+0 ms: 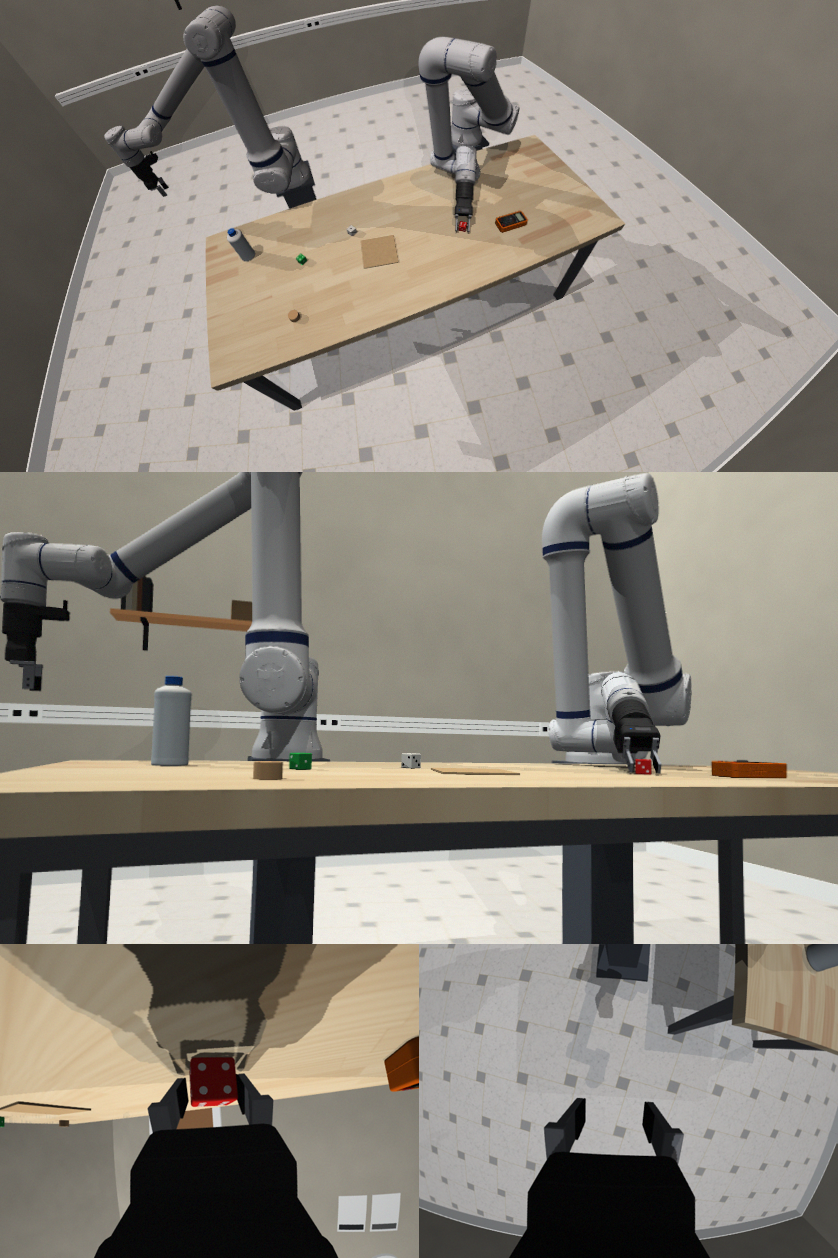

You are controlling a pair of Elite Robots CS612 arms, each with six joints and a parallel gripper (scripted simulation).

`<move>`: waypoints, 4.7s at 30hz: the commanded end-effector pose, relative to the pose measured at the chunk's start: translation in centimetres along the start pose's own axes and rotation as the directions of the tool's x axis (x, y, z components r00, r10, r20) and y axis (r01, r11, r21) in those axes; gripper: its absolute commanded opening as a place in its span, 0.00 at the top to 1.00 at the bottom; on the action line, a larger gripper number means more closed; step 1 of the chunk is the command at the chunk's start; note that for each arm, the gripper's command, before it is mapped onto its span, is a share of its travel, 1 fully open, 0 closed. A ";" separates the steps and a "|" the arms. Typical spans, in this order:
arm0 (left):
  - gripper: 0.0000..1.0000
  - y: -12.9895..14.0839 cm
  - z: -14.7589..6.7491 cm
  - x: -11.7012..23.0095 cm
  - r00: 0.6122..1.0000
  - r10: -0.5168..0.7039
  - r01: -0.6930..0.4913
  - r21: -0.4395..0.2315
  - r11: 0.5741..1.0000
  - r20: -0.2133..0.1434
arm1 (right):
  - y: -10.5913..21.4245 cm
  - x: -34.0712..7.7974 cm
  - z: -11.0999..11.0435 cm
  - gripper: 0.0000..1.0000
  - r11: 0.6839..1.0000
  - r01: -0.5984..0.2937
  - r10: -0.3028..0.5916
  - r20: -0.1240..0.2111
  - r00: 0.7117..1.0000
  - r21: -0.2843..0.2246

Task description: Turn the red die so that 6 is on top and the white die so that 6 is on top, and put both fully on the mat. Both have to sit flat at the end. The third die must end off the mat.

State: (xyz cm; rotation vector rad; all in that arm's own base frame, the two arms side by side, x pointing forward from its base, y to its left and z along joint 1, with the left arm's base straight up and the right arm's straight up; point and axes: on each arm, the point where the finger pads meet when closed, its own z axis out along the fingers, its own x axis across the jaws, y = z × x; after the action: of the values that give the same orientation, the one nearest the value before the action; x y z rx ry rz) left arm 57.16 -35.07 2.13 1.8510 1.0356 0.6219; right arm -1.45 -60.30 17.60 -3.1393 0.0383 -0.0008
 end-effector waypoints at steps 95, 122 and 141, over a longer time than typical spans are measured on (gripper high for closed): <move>0.13 6.0 -7.3 0.0 1.000 0.000 0.000 0.174 0.985 0.000 | 0.1 0.0 -0.1 0.00 1.000 0.000 0.000 0.000 1.000 -0.002; 0.13 8.4 -6.0 0.0 1.000 0.000 0.000 0.639 0.769 0.000 | 0.1 0.0 -0.1 0.00 1.000 0.000 0.000 0.000 1.000 -0.002; 0.13 9.9 -5.3 0.0 1.000 -0.001 0.001 0.855 0.519 0.000 | 0.1 0.0 -0.1 0.00 1.000 0.000 0.000 0.000 1.000 -0.002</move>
State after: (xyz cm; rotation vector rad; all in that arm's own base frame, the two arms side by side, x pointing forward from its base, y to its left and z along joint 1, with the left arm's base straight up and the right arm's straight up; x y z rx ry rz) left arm 57.01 -34.95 13.13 2.6667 1.4937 0.0714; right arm -1.45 -60.30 17.60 -3.1393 0.0383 -0.0008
